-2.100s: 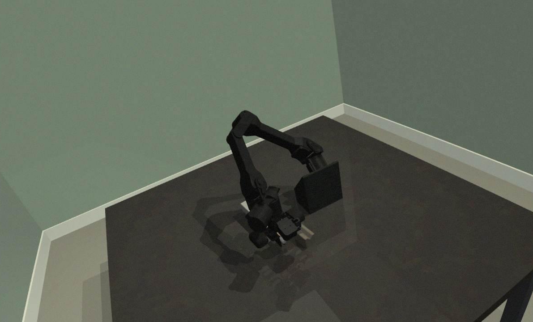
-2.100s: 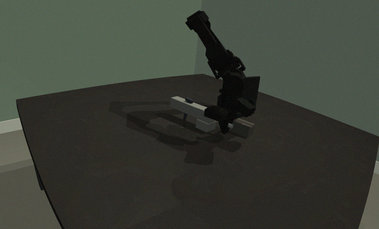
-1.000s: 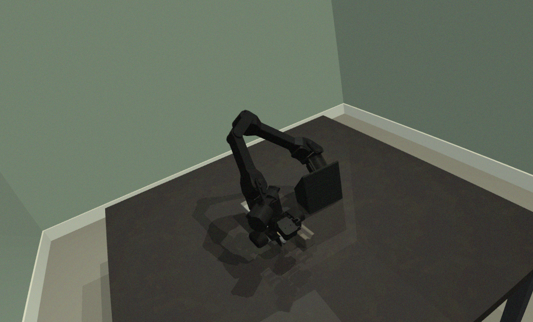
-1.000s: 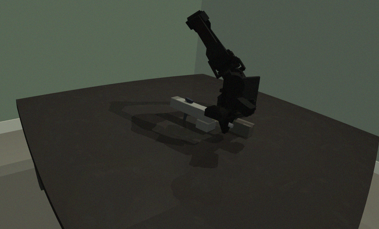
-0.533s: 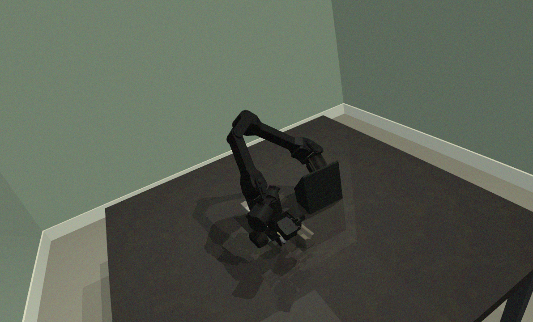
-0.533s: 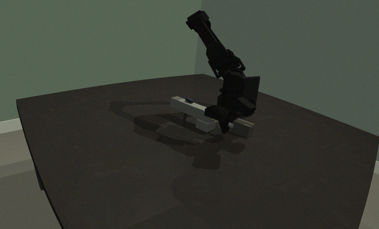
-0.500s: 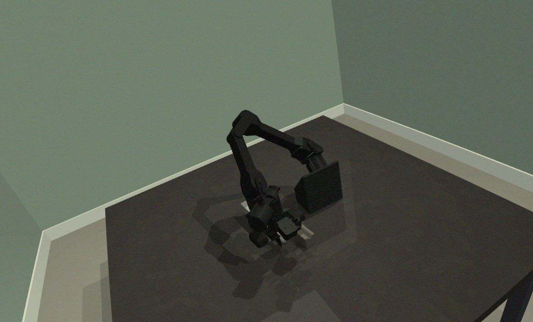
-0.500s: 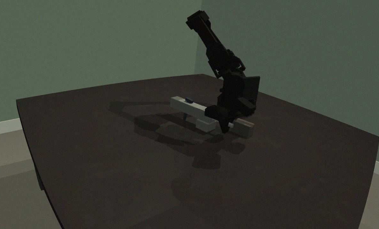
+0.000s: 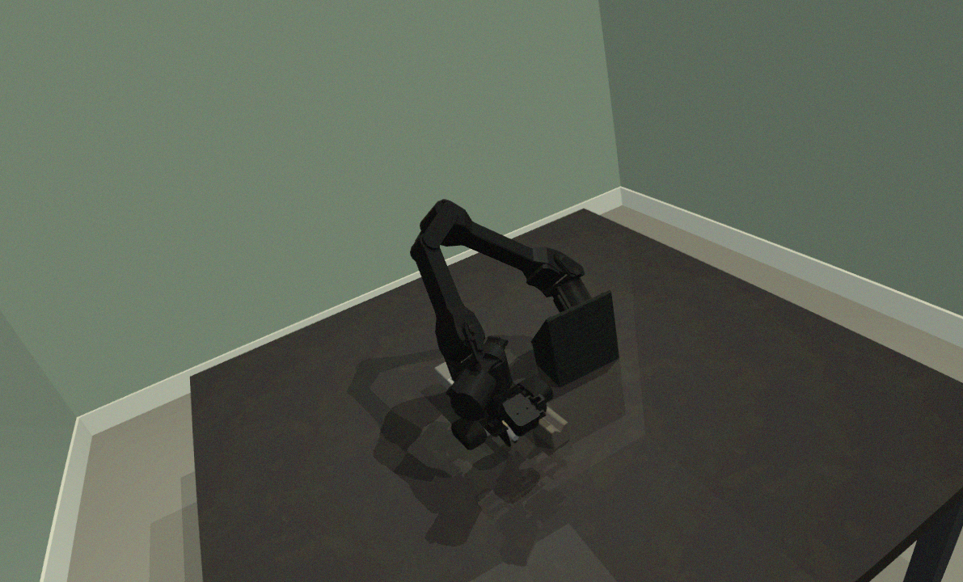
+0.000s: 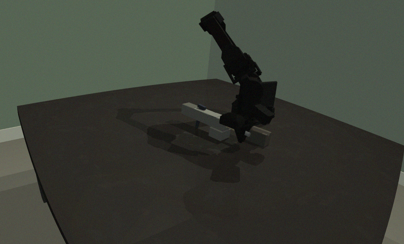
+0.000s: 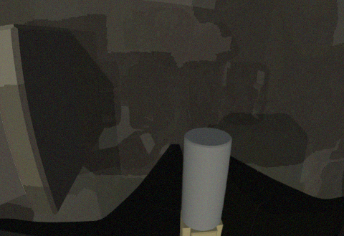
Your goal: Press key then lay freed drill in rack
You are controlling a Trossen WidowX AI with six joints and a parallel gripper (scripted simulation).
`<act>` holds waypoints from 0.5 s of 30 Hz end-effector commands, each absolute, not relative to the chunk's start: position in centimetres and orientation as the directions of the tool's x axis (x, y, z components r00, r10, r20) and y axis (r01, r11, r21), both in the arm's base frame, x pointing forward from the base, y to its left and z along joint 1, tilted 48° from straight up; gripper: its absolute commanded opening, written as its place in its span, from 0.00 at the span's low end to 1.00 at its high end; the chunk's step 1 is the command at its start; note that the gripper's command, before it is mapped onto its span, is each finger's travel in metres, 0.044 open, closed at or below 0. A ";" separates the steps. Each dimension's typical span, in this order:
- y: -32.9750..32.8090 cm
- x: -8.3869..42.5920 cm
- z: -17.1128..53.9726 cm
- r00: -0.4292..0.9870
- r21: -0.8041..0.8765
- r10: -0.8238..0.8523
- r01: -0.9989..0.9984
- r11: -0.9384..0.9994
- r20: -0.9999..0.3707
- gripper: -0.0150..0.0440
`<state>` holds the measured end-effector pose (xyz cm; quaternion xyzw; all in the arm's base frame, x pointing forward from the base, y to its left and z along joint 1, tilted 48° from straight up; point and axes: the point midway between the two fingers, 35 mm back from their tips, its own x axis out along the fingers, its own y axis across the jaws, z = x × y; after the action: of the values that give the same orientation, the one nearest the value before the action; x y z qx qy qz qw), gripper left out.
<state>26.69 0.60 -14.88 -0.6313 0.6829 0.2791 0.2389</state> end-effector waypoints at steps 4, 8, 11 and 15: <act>1.3 26.7 -15.6 -0.088 0.079 -0.727 -0.996 0.047 -0.681 0.25; 1.7 26.7 -16.0 -0.088 0.079 -0.726 -0.996 0.047 -0.682 0.25; 2.0 26.7 -16.3 -0.088 0.078 -0.726 -0.996 0.047 -0.682 0.25; 2.5 26.7 -16.8 -0.088 0.078 -0.726 -0.996 0.047 -0.682 0.25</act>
<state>26.66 1.91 -16.28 -0.6310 0.6828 0.2795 0.2395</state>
